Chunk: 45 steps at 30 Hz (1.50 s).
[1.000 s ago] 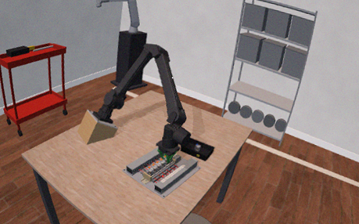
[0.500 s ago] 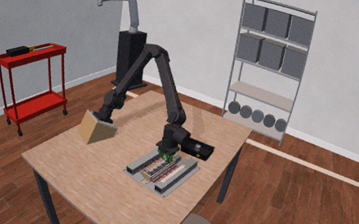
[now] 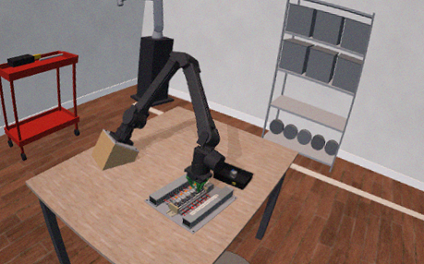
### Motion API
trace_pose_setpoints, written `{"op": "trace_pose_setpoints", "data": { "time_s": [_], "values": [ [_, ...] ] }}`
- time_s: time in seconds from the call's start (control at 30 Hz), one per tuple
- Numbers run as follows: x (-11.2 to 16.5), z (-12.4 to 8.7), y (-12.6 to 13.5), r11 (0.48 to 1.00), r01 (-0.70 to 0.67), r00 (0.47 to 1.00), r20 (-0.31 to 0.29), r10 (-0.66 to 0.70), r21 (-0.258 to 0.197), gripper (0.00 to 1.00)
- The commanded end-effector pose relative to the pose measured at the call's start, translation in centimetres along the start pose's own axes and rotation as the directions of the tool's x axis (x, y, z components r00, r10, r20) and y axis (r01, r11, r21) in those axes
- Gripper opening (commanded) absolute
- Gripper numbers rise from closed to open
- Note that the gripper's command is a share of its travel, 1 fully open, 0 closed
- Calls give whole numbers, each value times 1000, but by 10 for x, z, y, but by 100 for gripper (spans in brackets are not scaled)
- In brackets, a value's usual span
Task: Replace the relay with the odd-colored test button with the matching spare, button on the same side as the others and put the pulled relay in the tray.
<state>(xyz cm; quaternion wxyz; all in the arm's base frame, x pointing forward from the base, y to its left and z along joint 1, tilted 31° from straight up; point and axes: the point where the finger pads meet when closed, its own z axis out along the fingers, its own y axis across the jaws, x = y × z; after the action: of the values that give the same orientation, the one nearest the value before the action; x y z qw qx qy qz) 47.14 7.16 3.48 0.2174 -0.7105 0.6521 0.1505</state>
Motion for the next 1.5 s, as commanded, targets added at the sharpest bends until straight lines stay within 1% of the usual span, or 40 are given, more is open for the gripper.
{"op": "trace_pose_setpoints", "data": {
  "time_s": [0.0, 0.33, 1.47],
  "values": [
    [-3, 13, -2, 1000, 6, 1000, -1, -7, -5, 0],
    [-3, 17, -2, 1000, 7, 1000, -2, -7, -4, 0],
    [-3, 20, -2, 1000, 7, 1000, -2, -7, -5, 0]
  ]
}}
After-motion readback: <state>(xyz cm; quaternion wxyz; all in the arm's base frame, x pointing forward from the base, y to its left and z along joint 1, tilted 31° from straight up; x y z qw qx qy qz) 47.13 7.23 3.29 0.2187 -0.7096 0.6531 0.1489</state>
